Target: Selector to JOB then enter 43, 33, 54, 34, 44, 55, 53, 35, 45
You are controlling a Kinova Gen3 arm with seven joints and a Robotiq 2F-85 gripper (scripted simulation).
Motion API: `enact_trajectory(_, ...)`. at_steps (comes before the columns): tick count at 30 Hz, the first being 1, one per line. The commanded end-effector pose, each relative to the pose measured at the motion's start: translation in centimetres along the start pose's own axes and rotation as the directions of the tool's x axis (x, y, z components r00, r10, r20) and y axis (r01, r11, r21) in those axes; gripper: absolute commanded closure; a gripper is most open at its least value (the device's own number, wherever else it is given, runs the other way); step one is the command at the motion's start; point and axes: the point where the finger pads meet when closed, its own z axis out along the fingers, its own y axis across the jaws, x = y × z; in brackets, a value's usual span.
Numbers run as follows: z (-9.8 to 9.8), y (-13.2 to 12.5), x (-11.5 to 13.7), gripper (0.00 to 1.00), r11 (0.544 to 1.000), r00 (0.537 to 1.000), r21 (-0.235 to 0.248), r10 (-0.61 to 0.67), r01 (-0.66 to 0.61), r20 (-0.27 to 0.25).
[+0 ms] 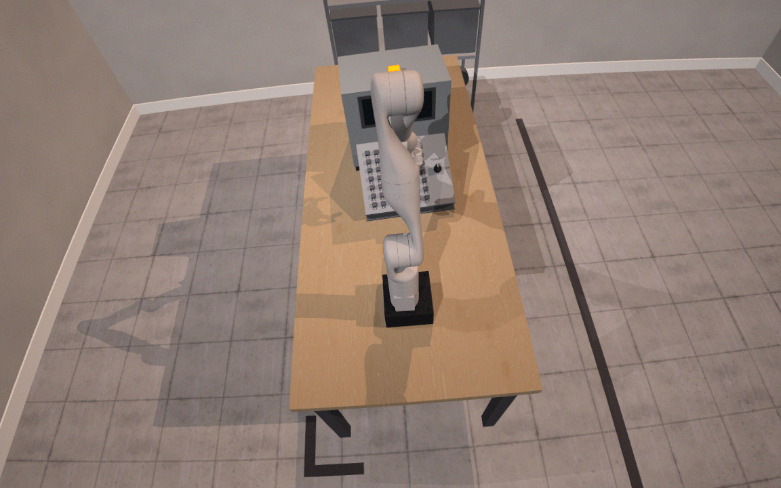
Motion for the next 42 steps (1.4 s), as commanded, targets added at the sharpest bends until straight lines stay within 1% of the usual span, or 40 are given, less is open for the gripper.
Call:
enact_trajectory(1,0.42,0.18,0.07,0.00,1.000,1.000,0.015,-0.001,0.001,0.014)
enact_trajectory(9,0.50,0.23,0.06,0.00,1.000,1.000,0.015,-0.001,0.001,0.015)
enact_trajectory(10,0.50,0.23,0.06,0.90,1.000,1.000,0.015,-0.001,0.001,0.015)
enact_trajectory(42,0.50,0.23,0.06,0.90,1.000,1.000,0.015,-0.001,0.001,0.015)
